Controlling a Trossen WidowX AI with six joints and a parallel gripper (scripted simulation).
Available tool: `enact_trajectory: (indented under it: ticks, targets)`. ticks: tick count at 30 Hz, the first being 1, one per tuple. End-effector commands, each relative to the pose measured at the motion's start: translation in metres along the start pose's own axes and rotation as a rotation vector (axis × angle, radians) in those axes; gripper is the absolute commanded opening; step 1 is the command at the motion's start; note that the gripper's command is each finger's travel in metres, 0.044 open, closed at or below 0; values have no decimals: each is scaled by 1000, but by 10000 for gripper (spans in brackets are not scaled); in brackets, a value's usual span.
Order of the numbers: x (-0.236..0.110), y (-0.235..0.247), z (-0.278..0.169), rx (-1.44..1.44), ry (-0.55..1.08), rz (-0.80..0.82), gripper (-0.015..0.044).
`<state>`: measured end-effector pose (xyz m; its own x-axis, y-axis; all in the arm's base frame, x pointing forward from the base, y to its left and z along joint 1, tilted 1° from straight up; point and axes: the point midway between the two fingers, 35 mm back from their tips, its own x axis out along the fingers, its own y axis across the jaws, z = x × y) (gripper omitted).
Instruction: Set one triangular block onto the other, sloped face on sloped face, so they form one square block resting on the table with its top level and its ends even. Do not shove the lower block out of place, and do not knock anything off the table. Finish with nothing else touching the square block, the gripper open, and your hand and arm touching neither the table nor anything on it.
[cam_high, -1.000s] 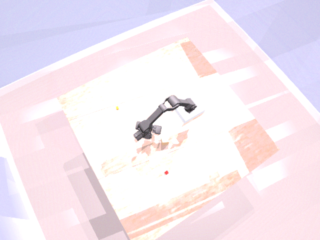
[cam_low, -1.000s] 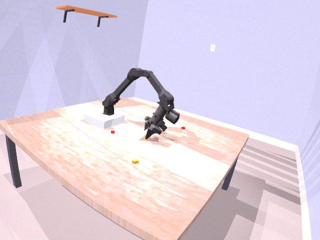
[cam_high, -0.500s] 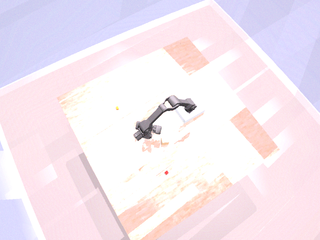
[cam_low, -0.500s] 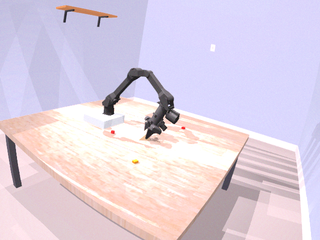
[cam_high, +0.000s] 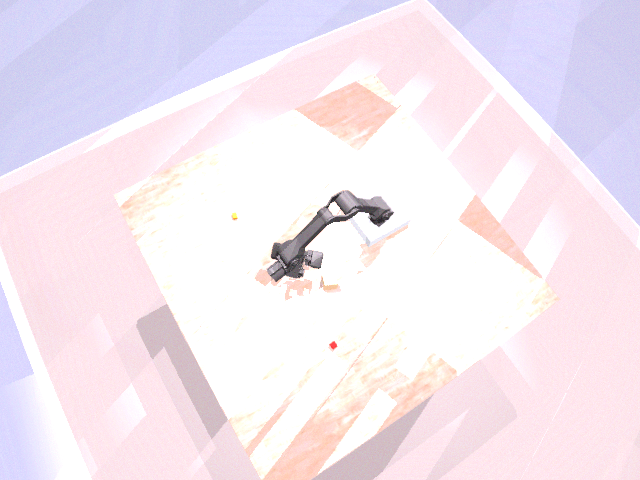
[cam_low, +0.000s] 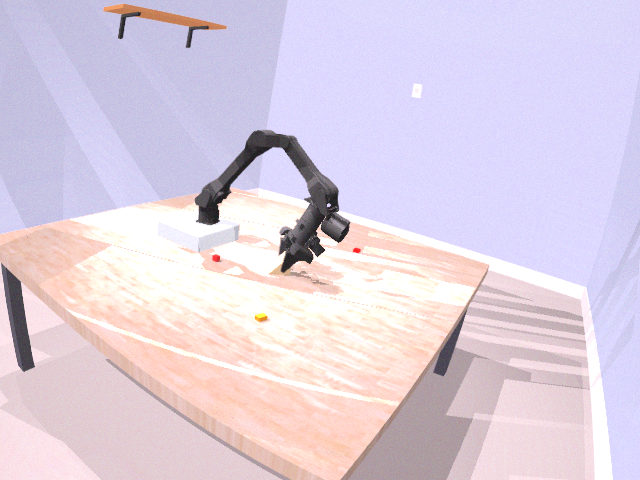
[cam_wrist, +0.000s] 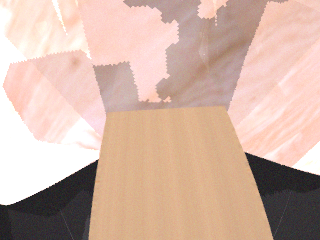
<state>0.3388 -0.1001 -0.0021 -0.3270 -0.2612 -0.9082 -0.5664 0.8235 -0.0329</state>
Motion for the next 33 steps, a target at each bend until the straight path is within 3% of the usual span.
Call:
enact_trajectory:
  ticks: [1, 24, 33]
  targets:
    - [-2, -1, 0, 1, -3, -3, 0]
    - [0, 0, 0, 0, -6, 0, 0]
    - [-5, 0, -15, -1, -229, 1, 0]
